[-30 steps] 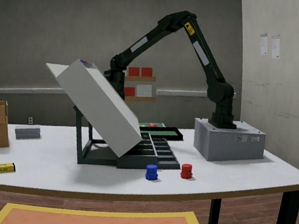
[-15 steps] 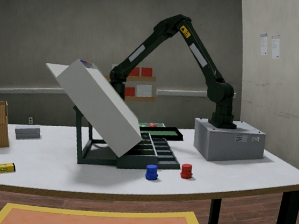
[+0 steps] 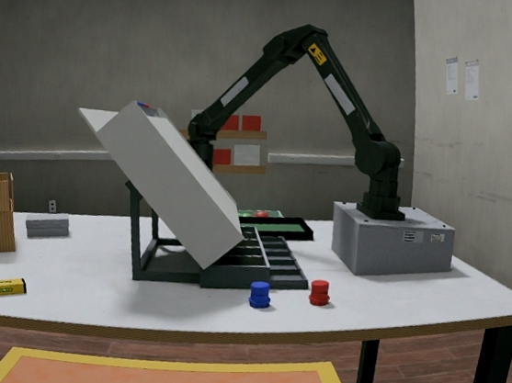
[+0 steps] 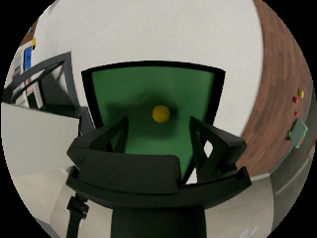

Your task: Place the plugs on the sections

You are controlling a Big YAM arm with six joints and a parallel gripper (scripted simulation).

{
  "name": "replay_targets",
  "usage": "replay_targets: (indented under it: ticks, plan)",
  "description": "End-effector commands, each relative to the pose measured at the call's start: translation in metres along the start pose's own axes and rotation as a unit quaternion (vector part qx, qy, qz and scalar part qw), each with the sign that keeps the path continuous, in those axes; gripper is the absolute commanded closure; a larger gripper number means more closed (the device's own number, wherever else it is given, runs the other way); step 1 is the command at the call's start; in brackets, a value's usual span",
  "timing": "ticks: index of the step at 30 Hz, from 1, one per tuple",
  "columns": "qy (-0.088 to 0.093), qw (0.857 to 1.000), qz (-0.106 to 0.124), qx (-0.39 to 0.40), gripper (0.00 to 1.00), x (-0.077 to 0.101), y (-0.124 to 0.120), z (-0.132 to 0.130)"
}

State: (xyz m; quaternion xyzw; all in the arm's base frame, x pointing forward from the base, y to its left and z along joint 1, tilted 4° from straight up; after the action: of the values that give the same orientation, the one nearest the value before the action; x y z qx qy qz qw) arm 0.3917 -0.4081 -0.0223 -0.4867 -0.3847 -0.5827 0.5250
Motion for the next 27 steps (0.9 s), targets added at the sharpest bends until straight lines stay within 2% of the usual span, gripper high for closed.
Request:
replay_targets:
  ticks: [1,6,27]
  plan:
    - [0.001,1.000,0.002,-0.002,0.20,-0.013,-0.003,-0.002]
    - [0.001,1.000,0.002,-0.002,0.20,-0.021,-0.003,-0.004]
    - [-0.007,1.000,-0.009,0.002,0.20,-0.037,-0.011,-0.004]
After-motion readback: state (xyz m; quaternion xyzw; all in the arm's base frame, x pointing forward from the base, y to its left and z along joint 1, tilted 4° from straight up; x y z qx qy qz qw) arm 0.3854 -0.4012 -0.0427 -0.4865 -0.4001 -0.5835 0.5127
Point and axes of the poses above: the point where the finger pads meet when closed, its own x axis back along the fingers, its own z axis across the jaws, y = z × x, the point moved 8 cm from there along x, back along the fingers, and after that the axes turned 5 degrees about -x, right-handed, at the moved point
